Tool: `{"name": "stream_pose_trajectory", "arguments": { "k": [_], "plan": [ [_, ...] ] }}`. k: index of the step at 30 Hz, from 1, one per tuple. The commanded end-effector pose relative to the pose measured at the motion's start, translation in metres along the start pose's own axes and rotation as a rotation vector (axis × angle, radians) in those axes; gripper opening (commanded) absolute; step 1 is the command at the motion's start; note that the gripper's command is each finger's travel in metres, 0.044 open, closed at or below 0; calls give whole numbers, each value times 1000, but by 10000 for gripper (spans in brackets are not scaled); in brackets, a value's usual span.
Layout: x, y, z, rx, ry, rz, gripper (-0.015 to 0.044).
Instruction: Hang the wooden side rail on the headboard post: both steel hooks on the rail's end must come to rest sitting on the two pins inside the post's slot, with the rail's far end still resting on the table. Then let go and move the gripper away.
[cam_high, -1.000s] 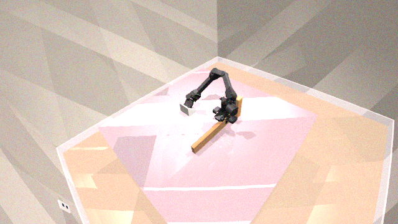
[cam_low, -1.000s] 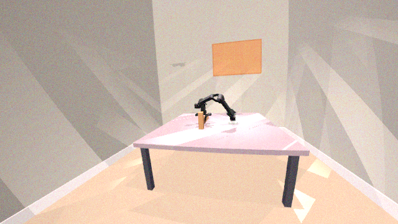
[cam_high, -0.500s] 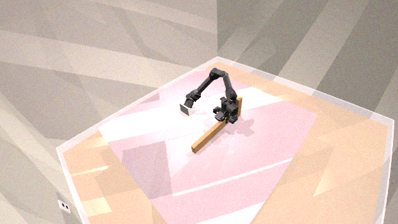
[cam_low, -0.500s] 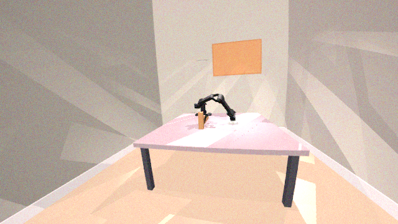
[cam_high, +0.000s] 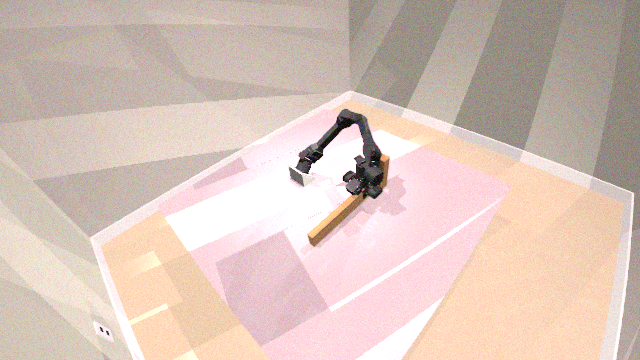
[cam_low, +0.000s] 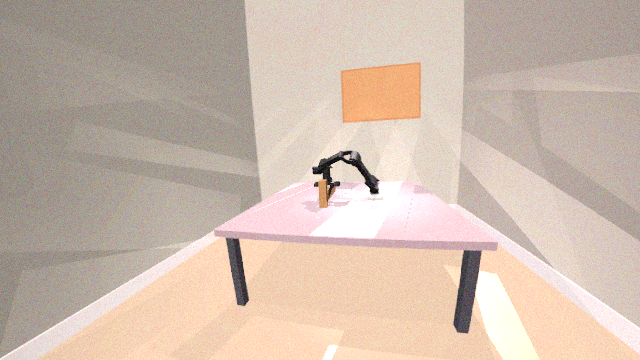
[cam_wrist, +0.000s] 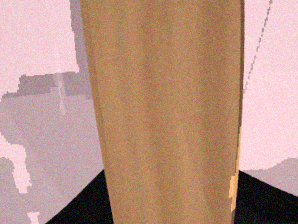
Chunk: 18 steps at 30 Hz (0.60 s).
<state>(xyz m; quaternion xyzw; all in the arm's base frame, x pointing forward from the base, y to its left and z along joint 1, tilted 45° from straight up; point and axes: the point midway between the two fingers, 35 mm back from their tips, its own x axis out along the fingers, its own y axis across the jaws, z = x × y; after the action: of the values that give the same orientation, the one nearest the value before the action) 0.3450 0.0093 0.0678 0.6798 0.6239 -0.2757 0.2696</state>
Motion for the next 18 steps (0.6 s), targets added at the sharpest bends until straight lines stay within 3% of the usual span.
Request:
{"name": "stream_pose_trajectory", "arguments": {
  "k": [1, 18],
  "plan": [
    [-3, 1, 0, 4, -3, 9, 0],
    [-4, 1, -2, 4, -3, 9, 0]
  ]
}}
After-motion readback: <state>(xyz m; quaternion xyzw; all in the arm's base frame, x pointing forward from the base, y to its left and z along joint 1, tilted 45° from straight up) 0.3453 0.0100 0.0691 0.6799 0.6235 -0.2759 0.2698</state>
